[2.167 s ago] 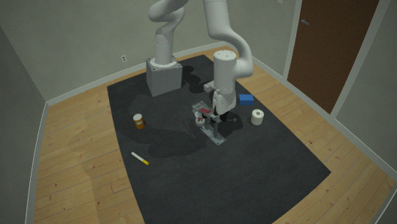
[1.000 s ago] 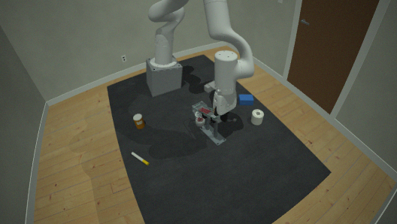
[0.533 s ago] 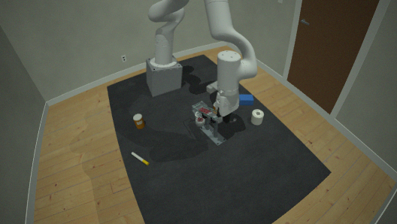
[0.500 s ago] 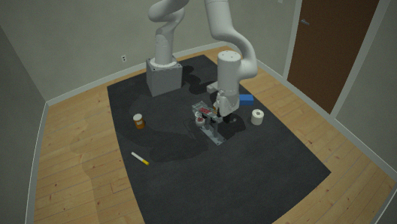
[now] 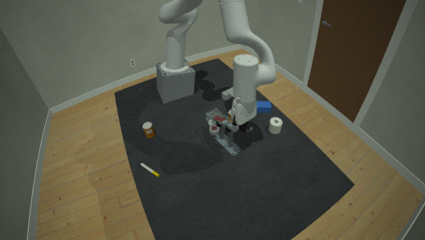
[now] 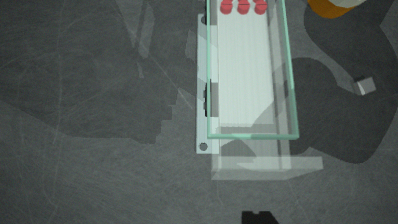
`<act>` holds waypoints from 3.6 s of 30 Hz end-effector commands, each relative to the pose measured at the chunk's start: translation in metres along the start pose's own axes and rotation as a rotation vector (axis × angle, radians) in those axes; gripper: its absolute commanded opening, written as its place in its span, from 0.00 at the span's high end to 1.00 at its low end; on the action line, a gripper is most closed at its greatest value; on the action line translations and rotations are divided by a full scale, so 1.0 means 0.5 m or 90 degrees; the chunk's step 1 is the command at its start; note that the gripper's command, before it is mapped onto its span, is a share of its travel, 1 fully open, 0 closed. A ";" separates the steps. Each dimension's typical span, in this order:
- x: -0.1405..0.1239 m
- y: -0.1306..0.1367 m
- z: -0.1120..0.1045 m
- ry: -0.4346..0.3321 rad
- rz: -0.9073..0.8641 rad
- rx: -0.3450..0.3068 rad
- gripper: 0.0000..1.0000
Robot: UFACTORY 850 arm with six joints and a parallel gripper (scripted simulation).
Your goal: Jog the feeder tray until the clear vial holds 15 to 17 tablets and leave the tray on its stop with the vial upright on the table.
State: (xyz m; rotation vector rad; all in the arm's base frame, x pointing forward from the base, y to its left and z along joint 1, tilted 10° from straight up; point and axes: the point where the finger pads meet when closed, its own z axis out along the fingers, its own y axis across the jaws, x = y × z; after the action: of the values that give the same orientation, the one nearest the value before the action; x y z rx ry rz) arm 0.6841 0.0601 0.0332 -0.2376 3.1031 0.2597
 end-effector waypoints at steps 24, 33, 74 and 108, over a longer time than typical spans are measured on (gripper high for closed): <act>-0.005 0.000 -0.003 -0.001 0.000 0.000 1.00; -0.005 0.000 -0.003 -0.001 0.000 0.000 1.00; -0.005 0.000 -0.109 -0.001 0.000 0.000 1.00; -0.005 0.000 -0.109 -0.001 0.000 0.000 1.00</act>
State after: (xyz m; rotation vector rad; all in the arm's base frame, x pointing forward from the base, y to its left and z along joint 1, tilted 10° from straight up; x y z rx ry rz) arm 0.6852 0.0514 0.0858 -0.2376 3.1031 0.2597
